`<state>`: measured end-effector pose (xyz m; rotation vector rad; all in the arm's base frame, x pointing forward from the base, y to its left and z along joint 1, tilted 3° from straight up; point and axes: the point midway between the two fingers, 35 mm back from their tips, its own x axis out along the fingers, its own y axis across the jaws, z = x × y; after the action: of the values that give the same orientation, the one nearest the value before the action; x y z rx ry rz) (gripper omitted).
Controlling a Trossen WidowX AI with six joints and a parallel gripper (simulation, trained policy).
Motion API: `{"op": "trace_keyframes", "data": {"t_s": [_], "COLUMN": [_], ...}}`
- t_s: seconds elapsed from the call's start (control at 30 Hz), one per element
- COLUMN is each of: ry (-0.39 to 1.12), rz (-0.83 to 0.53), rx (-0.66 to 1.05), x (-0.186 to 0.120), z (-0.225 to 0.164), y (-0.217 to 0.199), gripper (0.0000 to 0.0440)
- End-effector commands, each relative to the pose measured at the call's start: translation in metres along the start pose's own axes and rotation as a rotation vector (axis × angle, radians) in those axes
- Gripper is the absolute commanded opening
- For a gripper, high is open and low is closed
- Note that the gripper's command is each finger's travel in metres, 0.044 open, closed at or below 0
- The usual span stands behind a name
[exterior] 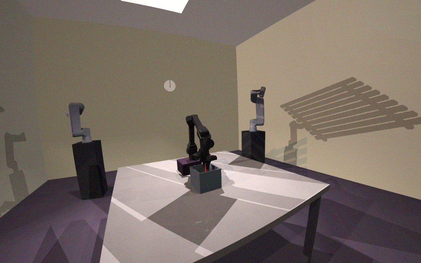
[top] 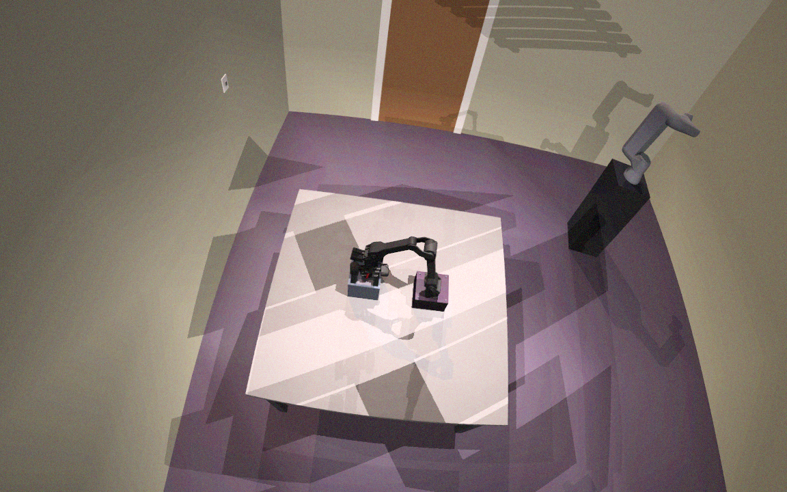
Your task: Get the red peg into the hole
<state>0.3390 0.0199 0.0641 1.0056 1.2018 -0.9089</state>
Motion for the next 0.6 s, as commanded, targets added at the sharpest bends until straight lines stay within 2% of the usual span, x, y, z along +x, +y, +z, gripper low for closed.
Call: {"op": "trace_keyframes", "data": {"t_s": [0.0, 0.57], "ry": [0.012, 0.022], "rz": [-0.006, -0.033], "rx": [-0.008, -0.055], "x": [0.010, 0.044], "z": [0.003, 0.010], "y": [0.000, 0.002], "gripper": [0.0000, 0.0002]}}
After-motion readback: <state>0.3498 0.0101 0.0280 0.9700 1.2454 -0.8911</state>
